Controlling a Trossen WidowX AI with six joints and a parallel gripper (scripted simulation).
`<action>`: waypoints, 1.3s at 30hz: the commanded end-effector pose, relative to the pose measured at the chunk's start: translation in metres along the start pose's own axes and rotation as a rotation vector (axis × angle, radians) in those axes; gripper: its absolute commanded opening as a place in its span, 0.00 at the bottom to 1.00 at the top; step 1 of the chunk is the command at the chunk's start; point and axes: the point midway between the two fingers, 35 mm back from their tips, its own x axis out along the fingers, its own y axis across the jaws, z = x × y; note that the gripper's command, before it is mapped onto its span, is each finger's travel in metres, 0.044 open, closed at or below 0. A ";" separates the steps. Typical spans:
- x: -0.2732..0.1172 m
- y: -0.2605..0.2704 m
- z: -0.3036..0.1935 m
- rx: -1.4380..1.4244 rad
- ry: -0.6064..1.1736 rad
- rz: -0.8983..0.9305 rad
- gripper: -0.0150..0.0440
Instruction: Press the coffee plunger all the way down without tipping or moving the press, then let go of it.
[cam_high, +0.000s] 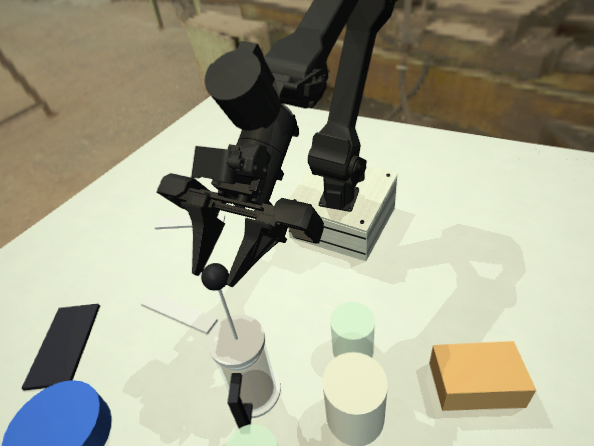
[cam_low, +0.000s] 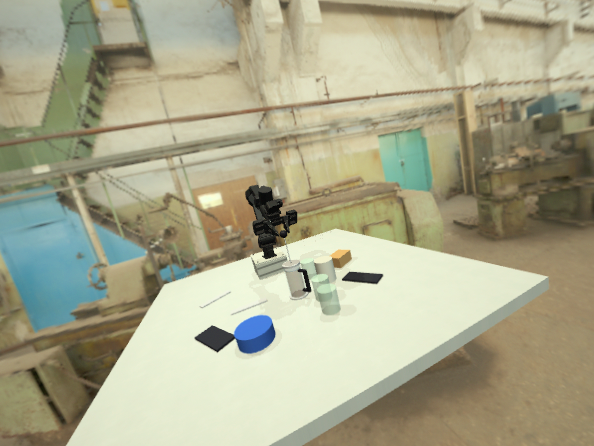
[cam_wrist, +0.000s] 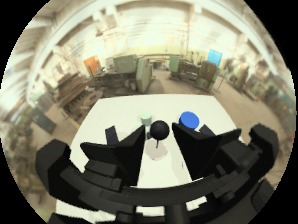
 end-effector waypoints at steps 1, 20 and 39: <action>0.000 -0.001 0.000 0.005 -0.002 -0.004 0.46; 0.010 -0.001 -0.010 0.005 -0.002 -0.004 0.46; 0.031 -0.001 -0.034 0.005 -0.003 -0.004 0.46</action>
